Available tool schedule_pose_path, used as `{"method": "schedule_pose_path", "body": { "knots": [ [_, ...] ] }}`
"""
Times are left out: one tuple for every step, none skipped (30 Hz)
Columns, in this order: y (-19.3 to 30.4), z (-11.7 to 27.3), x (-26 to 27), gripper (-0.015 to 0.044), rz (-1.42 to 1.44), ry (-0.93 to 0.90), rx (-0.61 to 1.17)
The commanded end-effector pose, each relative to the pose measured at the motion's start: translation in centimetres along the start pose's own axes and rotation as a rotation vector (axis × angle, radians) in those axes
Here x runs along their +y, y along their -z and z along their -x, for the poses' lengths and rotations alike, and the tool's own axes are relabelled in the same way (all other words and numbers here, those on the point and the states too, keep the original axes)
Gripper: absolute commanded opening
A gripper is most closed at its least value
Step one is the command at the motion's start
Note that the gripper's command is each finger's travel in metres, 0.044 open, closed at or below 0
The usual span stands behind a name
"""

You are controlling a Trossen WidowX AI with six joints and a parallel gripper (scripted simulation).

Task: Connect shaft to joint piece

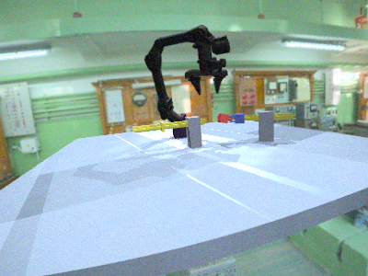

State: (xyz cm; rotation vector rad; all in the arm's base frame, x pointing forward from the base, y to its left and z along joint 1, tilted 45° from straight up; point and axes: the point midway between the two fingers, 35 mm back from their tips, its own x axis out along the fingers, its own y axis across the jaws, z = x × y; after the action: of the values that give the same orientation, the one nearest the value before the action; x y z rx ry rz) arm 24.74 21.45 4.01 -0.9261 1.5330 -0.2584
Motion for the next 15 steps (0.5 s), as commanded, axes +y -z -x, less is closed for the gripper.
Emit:
{"method": "schedule_pose_path", "body": {
  "knots": [
    [0.48,-0.89,-1.23,0.044,-0.127,0.015,0.016],
    [0.58,-1.05,-1.52,0.044,-0.16,0.017,0.019],
    [0.66,-1.18,-1.76,0.044,-0.187,0.019,0.022],
    [0.72,-1.26,-1.9,0.044,-0.203,0.02,0.023],
    [0.73,-1.29,-1.94,0.044,-0.209,0.021,0.023],
    [0.73,-1.29,-1.94,0.044,-0.209,0.021,0.023],
    [0.73,-1.29,-1.94,0.044,-0.209,0.021,0.023],
    [0.73,-1.29,-1.94,0.044,-0.209,0.021,0.023],
    [0.73,-1.3,-1.94,0.044,-0.214,0.021,0.023],
    [0.73,-1.32,-1.94,0.044,-0.228,0.023,0.024],
    [0.73,-1.35,-1.94,0.044,-0.251,0.025,0.024],
    [0.74,-1.39,-1.94,0.044,-0.28,0.028,0.024],
    [0.74,-1.43,-1.94,0.044,-0.308,0.031,0.024],
    [0.74,-1.47,-1.93,0.044,-0.337,0.034,0.024],
    [0.74,-1.5,-1.93,0.044,-0.365,0.037,0.024]
  ]
}}
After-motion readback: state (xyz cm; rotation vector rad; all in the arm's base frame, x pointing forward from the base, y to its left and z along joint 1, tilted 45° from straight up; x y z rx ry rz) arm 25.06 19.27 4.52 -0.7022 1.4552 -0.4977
